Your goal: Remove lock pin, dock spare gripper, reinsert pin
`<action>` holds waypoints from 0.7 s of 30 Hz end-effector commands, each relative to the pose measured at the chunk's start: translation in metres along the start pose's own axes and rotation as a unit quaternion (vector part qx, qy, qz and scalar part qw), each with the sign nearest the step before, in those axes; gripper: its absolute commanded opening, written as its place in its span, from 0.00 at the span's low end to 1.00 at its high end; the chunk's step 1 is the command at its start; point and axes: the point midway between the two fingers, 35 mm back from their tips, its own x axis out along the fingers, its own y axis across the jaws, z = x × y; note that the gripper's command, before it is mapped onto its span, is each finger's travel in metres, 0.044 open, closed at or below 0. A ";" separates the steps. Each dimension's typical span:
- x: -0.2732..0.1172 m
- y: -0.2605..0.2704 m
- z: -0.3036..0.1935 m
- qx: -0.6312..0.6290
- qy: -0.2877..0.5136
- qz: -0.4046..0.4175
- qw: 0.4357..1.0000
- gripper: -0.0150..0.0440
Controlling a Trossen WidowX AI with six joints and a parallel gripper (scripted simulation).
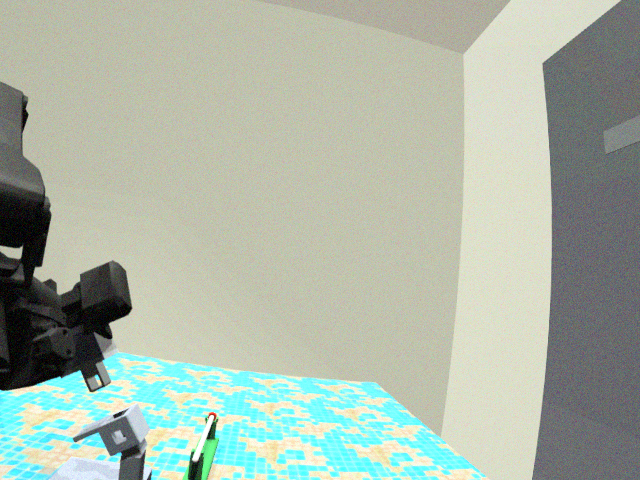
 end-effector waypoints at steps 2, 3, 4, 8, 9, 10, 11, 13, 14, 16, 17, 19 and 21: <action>0.003 0.005 0.004 0.005 0.003 0.008 1.000 0.25; 0.005 0.006 0.006 0.005 0.003 0.008 1.000 0.25; 0.006 0.006 0.008 0.005 0.003 0.008 1.000 0.25; 0.008 0.005 0.011 0.005 0.003 0.009 1.000 0.25; 0.009 0.005 0.012 0.005 0.003 0.009 1.000 0.25; 0.009 0.005 0.014 0.005 0.003 0.009 1.000 0.25; 0.010 0.004 0.015 0.005 0.003 0.009 1.000 0.25; 0.012 0.004 0.017 0.005 0.003 0.009 1.000 0.25; 0.013 0.004 0.019 0.005 0.003 0.009 1.000 0.25; 0.014 0.004 0.021 0.005 0.003 0.009 1.000 0.25; 0.015 0.004 0.022 0.005 0.003 0.009 1.000 0.25; 0.016 0.005 0.024 0.005 0.002 0.009 1.000 0.25; 0.018 0.005 0.027 0.004 0.002 0.010 1.000 0.25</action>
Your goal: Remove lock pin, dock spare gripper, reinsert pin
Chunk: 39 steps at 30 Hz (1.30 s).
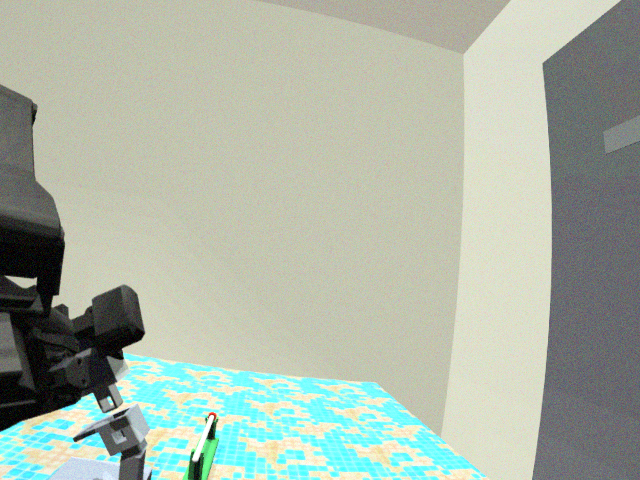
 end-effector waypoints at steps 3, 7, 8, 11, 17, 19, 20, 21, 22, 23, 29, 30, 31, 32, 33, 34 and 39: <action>0.005 0.001 0.006 0.003 0.003 0.006 1.000 0.25; 0.008 0.001 0.011 0.003 0.003 0.006 1.000 0.25; 0.008 0.001 0.012 0.003 0.003 0.006 1.000 0.25; 0.010 0.002 0.016 0.003 0.003 0.006 1.000 0.25; 0.015 0.002 0.023 0.002 0.003 0.006 1.000 0.25; 0.016 0.002 0.025 0.002 0.003 0.006 1.000 0.25; 0.017 0.002 0.027 0.002 0.003 0.006 1.000 0.25; 0.017 0.002 0.028 0.002 0.003 0.006 1.000 0.25; 0.018 0.002 0.029 0.002 0.003 0.006 1.000 0.25; 0.019 0.002 0.030 0.002 0.003 0.006 1.000 0.25; 0.022 0.003 0.036 0.002 0.003 0.006 1.000 0.25; 0.022 0.003 0.036 0.002 0.003 0.006 1.000 0.25; 0.021 0.000 0.033 0.004 0.003 0.001 1.000 0.25; 0.021 0.000 0.033 0.004 0.003 0.001 1.000 0.25; 0.021 0.000 0.033 0.004 0.003 0.001 1.000 0.25; 0.021 0.000 0.033 0.004 0.003 0.001 1.000 0.25; 0.021 0.000 0.033 0.004 0.003 0.001 1.000 0.25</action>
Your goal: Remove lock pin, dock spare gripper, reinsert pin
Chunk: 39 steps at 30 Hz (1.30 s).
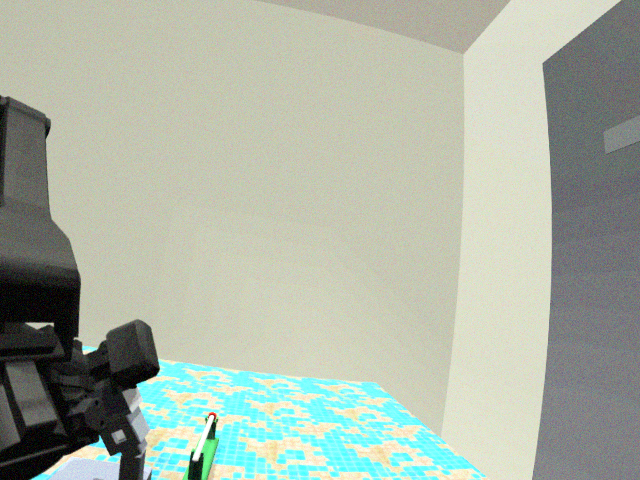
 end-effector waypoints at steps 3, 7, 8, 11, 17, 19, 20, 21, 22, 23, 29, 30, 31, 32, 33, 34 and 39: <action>0.000 0.000 0.000 -0.001 0.000 0.000 1.000 0.34; 0.000 0.000 0.000 -0.001 0.000 0.000 1.000 0.52; 0.000 0.000 0.000 -0.001 0.000 0.000 1.000 0.57; 0.000 0.000 0.000 -0.001 0.000 0.000 1.000 0.70; 0.000 0.000 0.000 -0.001 0.000 0.000 1.000 0.97; 0.000 0.000 0.000 -0.001 0.000 0.000 1.000 1.00; 0.000 0.000 -0.001 -0.001 0.000 0.000 1.000 1.00; -0.001 0.000 -0.002 -0.001 0.000 0.000 1.000 1.00; -0.002 0.000 -0.003 -0.001 0.000 0.000 1.000 1.00; -0.003 0.000 -0.005 0.000 0.000 0.000 1.000 1.00; -0.010 -0.001 -0.018 0.008 0.005 0.000 1.000 1.00; -0.011 -0.001 -0.020 0.009 0.006 0.000 1.000 1.00; -0.012 -0.001 -0.021 0.011 0.006 0.000 1.000 1.00; -0.013 -0.002 -0.023 0.012 0.007 0.001 1.000 1.00; -0.014 -0.002 -0.025 0.013 0.008 0.001 1.000 1.00; -0.015 -0.002 -0.027 0.014 0.008 0.001 1.000 1.00; -0.021 -0.002 -0.037 0.021 0.012 0.001 1.000 1.00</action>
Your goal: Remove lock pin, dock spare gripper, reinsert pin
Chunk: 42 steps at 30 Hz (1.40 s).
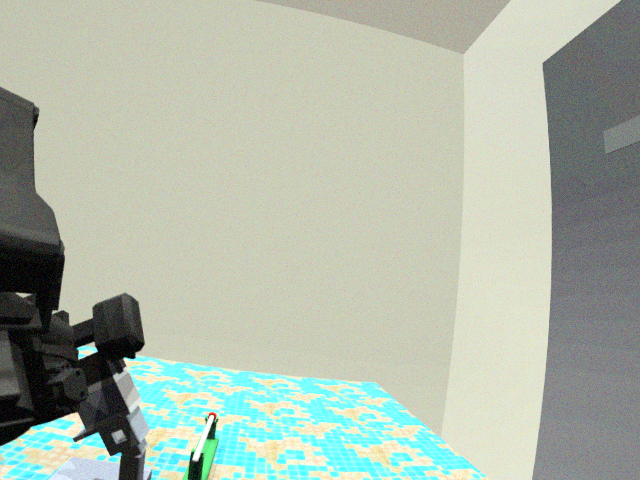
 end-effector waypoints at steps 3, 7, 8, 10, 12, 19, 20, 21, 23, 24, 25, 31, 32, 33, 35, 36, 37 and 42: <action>-0.007 -0.001 -0.012 0.002 0.001 0.000 1.000 1.00; -0.011 -0.002 -0.020 0.007 0.004 0.000 1.000 1.00; -0.012 -0.002 -0.022 0.009 0.005 0.000 1.000 1.00; -0.014 -0.002 -0.026 0.013 0.007 0.001 1.000 1.00; -0.014 -0.003 -0.029 0.014 0.005 0.001 1.000 1.00; -0.019 -0.003 -0.040 0.015 -0.015 0.008 1.000 1.00; -0.020 -0.003 -0.042 0.015 -0.019 0.009 1.000 1.00; -0.021 -0.003 -0.044 0.016 -0.022 0.010 1.000 1.00; -0.022 -0.002 -0.046 0.016 -0.027 0.011 0.999 1.00; -0.022 0.000 -0.047 0.016 -0.028 0.012 0.999 1.00; -0.023 0.001 -0.048 0.016 -0.031 0.012 0.999 1.00; -0.026 0.007 -0.057 0.016 -0.046 0.018 0.999 1.00; -0.026 0.008 -0.059 0.016 -0.049 0.019 0.999 1.00; -0.026 0.009 -0.060 0.016 -0.051 0.020 0.998 1.00; -0.027 0.010 -0.063 0.016 -0.055 0.022 0.998 1.00; -0.028 0.011 -0.065 0.016 -0.058 0.023 0.998 1.00; -0.028 0.012 -0.066 0.016 -0.060 0.024 0.998 1.00; -0.030 0.015 -0.073 0.016 -0.071 0.028 0.997 1.00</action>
